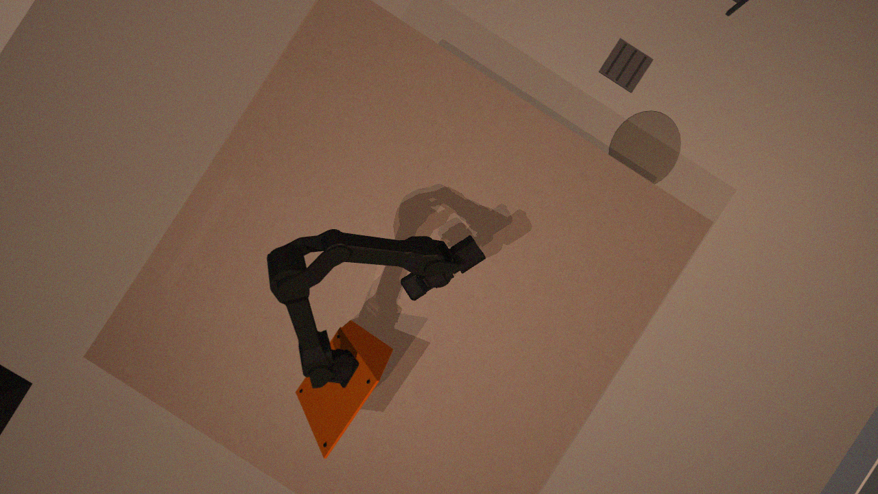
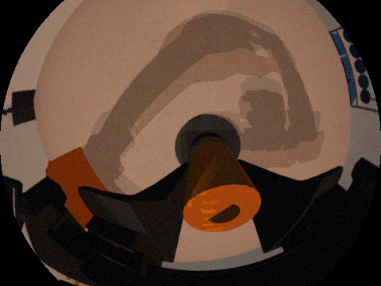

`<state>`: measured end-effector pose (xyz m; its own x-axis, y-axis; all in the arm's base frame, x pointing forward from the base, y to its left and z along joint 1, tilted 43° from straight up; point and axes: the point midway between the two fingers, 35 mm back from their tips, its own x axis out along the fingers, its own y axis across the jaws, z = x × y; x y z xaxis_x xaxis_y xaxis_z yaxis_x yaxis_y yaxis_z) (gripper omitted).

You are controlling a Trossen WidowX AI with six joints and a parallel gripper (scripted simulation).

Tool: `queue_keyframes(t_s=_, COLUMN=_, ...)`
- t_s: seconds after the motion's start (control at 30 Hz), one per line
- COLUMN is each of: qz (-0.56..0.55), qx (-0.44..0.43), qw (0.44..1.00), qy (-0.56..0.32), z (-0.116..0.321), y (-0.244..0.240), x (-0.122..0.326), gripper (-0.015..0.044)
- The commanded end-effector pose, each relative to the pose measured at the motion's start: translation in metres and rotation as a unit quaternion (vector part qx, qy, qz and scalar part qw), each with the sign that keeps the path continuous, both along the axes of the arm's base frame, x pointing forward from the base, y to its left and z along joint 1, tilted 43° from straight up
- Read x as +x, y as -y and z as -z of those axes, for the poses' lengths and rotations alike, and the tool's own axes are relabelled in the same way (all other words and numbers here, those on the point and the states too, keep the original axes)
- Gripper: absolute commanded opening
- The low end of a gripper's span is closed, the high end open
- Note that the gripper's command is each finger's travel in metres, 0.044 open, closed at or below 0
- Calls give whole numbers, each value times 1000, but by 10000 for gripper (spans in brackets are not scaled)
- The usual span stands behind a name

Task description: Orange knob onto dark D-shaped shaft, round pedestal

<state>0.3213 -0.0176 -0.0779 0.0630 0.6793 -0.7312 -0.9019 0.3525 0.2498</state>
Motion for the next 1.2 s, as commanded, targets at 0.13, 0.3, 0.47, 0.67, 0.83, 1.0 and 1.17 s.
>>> queue_keyframes(t_s=0.13, qz=3, qx=1, qw=1000, qy=1, z=5, y=-4, x=0, gripper=0)
queue_keyframes(t_s=0.3, qz=3, qx=1, qw=1000, qy=1, z=8, y=-7, x=-1, gripper=0)
queue_keyframes(t_s=0.47, qz=0, qx=0, qw=1000, qy=3, z=7, y=-6, x=0, gripper=0)
queue_keyframes(t_s=0.67, qz=0, qx=0, qw=1000, qy=3, z=7, y=-6, x=0, gripper=53)
queue_keyframes(t_s=0.83, qz=0, qx=0, qw=1000, qy=3, z=7, y=-6, x=0, gripper=184)
queue_keyframes(t_s=1.0, qz=0, qx=0, qw=1000, qy=3, z=7, y=-6, x=0, gripper=315)
queue_keyframes(t_s=1.17, qz=0, qx=0, qw=1000, qy=3, z=7, y=-6, x=0, gripper=440)
